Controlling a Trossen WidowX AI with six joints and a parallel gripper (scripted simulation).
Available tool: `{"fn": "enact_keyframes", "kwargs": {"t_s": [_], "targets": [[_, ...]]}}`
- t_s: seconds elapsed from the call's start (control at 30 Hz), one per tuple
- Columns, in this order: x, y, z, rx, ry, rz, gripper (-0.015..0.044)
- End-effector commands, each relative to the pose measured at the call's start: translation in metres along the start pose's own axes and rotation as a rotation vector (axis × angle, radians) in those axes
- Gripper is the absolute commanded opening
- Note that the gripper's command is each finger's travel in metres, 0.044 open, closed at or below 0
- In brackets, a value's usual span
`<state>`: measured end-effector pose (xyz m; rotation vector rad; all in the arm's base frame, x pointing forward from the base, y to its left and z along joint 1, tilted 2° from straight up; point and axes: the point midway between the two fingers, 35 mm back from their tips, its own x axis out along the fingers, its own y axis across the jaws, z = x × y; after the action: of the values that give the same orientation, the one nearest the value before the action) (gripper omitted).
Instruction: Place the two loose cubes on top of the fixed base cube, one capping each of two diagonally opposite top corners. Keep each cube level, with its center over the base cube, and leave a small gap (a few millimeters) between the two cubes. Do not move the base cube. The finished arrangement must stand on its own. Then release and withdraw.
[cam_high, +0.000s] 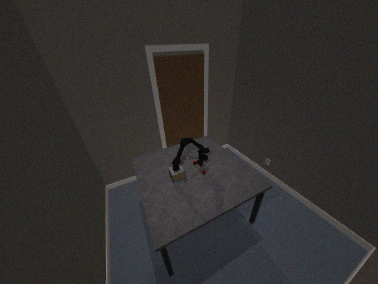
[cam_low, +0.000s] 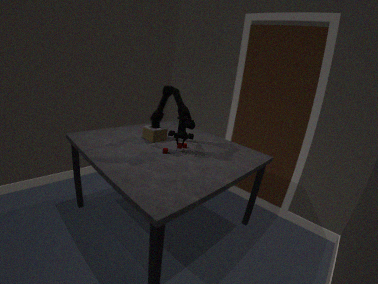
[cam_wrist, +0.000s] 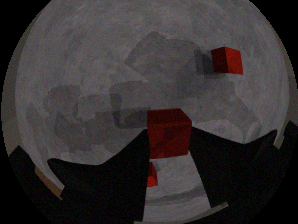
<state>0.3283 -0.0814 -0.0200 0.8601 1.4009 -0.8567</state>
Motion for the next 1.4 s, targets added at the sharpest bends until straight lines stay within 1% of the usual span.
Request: {"fn": "enact_keyframes", "kwargs": {"t_s": [0.0,0.67,0.83,1.37], "targets": [[-0.014,0.002,0.002,-0.003,-0.007,0.003,0.0105],[-0.076,0.000,-0.001,-0.003,-0.007,0.003,0.0105],[-0.075,0.002,-0.005,-0.044,-0.007,0.003,0.0105],[-0.054,0.027,-0.046,-0.498,-0.004,0.005,0.0105]]}}
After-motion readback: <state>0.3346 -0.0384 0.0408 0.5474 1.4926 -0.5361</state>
